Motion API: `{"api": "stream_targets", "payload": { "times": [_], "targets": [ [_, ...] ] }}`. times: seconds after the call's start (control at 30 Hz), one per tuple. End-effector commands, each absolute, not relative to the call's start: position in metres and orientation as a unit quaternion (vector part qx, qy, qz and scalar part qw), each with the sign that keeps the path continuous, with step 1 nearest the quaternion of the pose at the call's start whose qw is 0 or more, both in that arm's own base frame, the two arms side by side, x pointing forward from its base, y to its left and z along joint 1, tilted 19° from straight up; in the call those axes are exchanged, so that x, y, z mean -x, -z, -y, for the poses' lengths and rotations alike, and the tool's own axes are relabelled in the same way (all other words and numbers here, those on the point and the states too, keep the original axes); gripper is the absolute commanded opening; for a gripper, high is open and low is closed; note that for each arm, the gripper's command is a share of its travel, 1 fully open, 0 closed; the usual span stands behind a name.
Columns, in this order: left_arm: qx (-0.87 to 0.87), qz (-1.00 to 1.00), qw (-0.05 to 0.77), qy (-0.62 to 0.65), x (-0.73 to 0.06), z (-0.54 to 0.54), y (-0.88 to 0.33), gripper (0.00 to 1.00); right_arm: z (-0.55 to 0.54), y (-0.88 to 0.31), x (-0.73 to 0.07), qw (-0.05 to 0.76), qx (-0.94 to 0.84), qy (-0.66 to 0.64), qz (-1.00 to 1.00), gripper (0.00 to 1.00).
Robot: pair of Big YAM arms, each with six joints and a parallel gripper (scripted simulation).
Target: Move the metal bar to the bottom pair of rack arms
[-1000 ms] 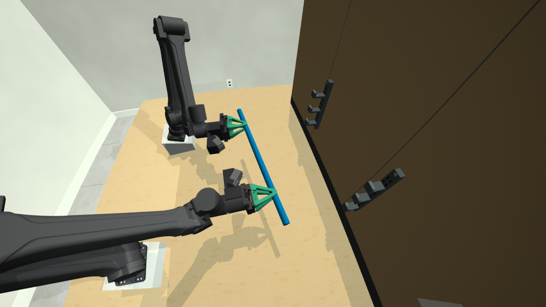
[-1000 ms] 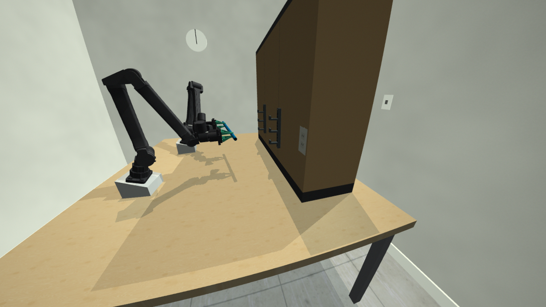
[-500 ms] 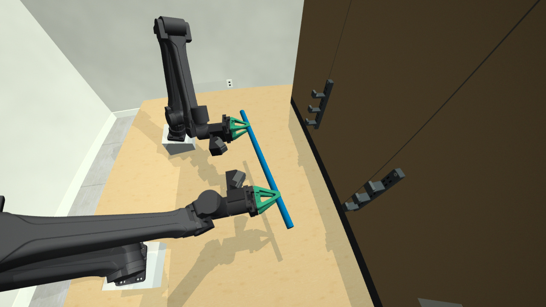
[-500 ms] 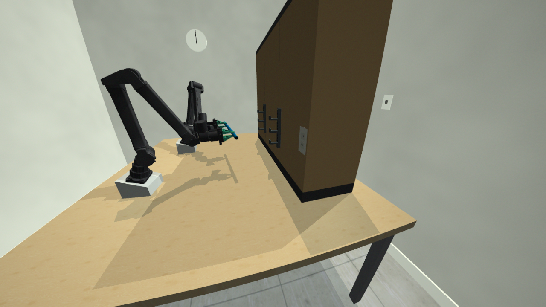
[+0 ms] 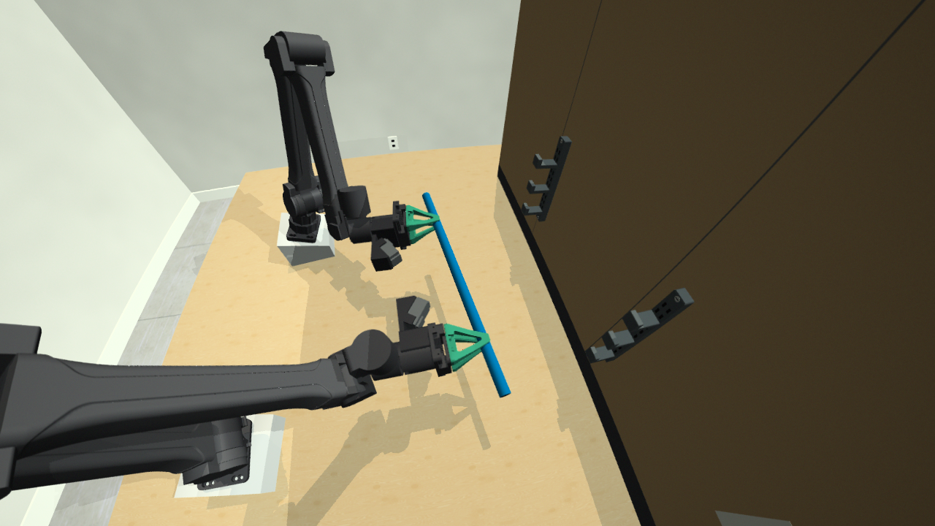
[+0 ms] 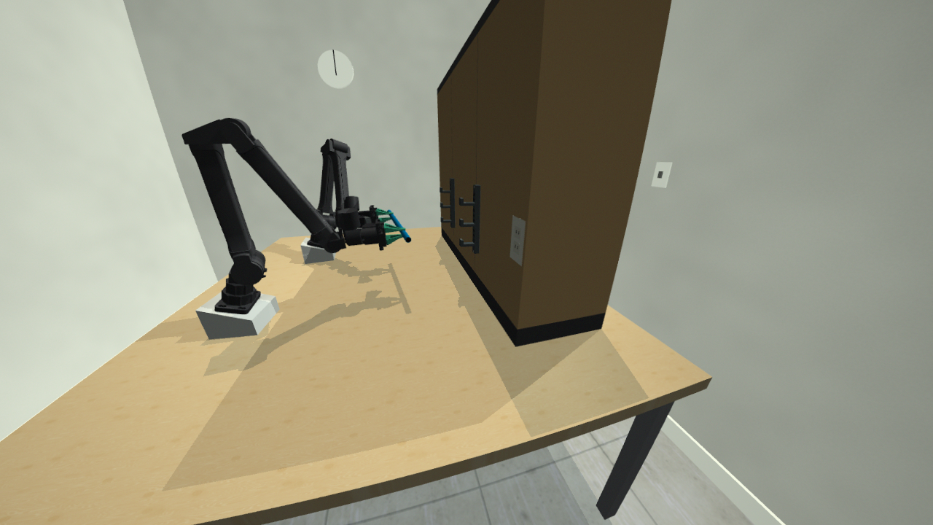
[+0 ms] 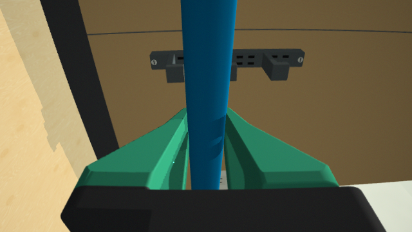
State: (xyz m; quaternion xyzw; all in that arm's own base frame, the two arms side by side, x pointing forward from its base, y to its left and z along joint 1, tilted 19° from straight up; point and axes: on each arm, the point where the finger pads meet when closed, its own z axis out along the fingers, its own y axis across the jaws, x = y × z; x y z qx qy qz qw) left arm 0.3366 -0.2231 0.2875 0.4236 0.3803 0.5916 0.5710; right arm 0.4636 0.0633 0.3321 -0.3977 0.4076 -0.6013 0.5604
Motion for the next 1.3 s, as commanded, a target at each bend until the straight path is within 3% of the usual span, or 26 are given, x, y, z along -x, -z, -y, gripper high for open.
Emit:
{"api": "stream_targets", "payload": {
  "times": [0.0,1.27],
  "targets": [
    [-0.379,-0.398,0.585,-0.596,-0.356,0.219,-0.316,0.00,-0.048,-0.353,-0.475,0.567,0.367,0.616,-0.406,0.00],
    [-0.379,-0.398,0.585,-0.596,-0.411,0.222,-0.322,0.00,-0.039,-0.365,-0.526,0.567,0.367,0.616,-0.406,0.00]
  ]
}}
